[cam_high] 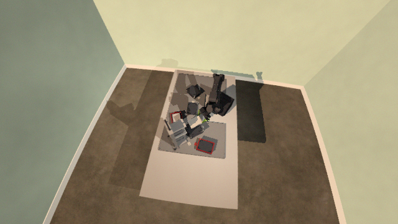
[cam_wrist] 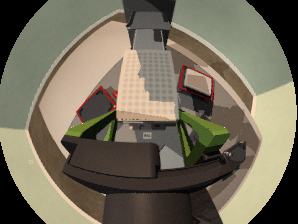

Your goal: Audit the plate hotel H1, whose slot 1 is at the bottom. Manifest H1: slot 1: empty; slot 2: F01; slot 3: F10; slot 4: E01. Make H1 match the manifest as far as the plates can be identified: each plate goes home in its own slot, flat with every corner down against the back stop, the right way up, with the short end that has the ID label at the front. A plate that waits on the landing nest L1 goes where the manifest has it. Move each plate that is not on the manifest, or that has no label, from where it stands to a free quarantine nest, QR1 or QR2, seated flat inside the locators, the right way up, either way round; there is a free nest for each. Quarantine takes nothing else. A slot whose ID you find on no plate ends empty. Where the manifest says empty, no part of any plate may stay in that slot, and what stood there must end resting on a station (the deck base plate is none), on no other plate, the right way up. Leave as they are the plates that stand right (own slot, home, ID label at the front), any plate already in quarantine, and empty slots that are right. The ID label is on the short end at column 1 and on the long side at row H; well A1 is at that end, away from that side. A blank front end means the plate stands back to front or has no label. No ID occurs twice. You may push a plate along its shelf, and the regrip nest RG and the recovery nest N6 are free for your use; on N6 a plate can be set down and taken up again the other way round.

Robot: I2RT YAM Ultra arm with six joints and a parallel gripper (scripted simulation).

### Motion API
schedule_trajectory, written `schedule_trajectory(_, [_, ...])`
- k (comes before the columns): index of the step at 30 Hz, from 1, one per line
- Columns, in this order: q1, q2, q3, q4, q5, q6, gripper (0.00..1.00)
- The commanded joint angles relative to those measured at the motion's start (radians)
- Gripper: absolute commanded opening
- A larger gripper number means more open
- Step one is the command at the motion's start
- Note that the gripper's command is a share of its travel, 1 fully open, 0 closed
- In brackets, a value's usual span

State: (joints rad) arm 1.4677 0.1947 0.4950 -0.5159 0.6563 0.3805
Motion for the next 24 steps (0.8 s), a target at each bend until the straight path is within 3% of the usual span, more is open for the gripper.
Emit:
schedule_trajectory(1, [0.017, -0.029, 0.052, -0.027, 0.036, 0.011, 0.86])
schedule_trajectory(24, [0.130, 0.014, 0.137, -0.121, 0.148, 0.034, 0.86])
